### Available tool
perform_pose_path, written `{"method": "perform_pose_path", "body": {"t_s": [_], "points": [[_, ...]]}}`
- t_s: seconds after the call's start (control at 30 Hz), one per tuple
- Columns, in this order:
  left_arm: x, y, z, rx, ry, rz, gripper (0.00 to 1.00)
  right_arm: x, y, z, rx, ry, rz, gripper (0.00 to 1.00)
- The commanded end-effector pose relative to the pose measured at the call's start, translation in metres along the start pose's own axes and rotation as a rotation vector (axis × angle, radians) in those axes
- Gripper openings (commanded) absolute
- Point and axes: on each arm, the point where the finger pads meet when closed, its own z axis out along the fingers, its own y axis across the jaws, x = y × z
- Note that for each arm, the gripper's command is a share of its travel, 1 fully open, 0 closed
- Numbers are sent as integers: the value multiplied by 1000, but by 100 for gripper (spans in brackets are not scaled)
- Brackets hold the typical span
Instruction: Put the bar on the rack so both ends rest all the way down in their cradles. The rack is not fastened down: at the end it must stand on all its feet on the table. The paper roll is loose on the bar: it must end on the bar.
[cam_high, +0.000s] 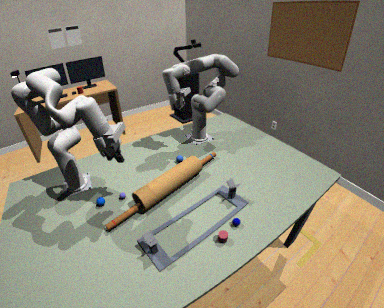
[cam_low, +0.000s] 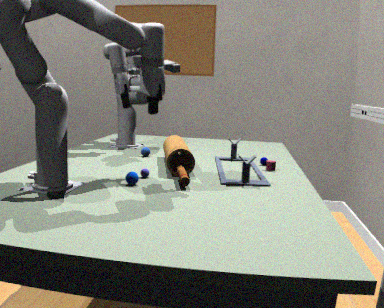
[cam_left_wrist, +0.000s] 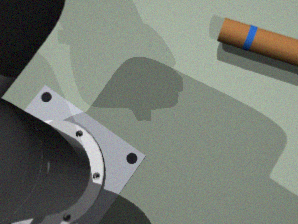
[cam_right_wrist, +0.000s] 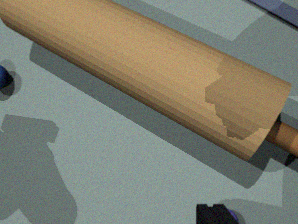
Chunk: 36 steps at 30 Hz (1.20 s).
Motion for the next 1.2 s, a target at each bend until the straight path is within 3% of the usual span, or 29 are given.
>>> {"method": "perform_pose_path", "body": {"t_s": [0.0, 0.57, 0.6, 1.17], "points": [[0, 0, -1, -1, -1, 0, 1, 1, 0, -1, 0, 3, -1, 1], [0, 0, -1, -1, -1, 0, 1, 1, 0, -1, 0, 3, -1, 1], [0, 0, -1, -1, -1, 0, 95, 1, 0, -1, 0, 3, -1, 1], [0, 0, -1, -1, -1, 0, 95, 1, 0, -1, 0, 3, -1, 1]]}}
